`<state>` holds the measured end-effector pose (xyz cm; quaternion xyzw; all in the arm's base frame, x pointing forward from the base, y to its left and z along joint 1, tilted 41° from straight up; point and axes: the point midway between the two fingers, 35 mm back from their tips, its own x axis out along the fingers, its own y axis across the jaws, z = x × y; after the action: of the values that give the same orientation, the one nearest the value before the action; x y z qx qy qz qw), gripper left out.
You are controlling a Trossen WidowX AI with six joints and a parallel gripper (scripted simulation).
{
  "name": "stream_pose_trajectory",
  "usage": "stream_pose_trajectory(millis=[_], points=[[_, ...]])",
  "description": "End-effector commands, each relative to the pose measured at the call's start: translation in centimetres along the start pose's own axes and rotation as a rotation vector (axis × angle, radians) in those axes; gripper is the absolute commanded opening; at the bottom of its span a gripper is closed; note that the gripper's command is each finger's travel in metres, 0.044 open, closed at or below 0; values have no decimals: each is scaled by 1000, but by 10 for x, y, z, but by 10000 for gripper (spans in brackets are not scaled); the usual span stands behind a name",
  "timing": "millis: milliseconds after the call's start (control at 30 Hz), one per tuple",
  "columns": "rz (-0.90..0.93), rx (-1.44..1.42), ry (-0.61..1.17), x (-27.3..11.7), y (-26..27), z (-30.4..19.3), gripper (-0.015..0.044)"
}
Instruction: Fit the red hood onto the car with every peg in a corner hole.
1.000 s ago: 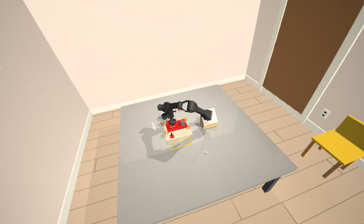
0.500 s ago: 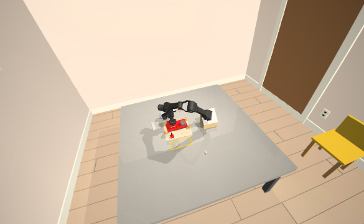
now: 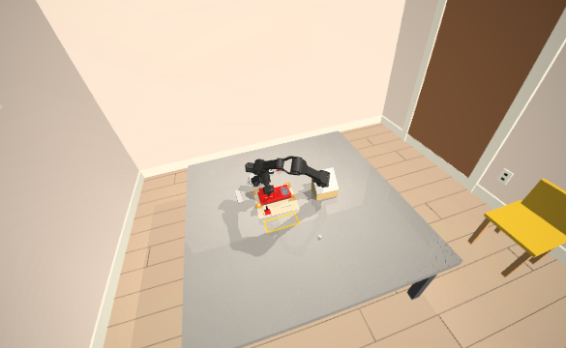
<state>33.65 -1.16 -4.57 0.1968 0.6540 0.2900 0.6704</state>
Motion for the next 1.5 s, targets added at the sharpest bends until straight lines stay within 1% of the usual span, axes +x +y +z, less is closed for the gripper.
stream_pose_trajectory(millis=[0, 533, 1467], points=[[5, 5, -1, 3, 0, 0, 0], [5, 5, -1, 10, 1, 0, 0], [3, 4, -1, 1, 0, 0, 0]])
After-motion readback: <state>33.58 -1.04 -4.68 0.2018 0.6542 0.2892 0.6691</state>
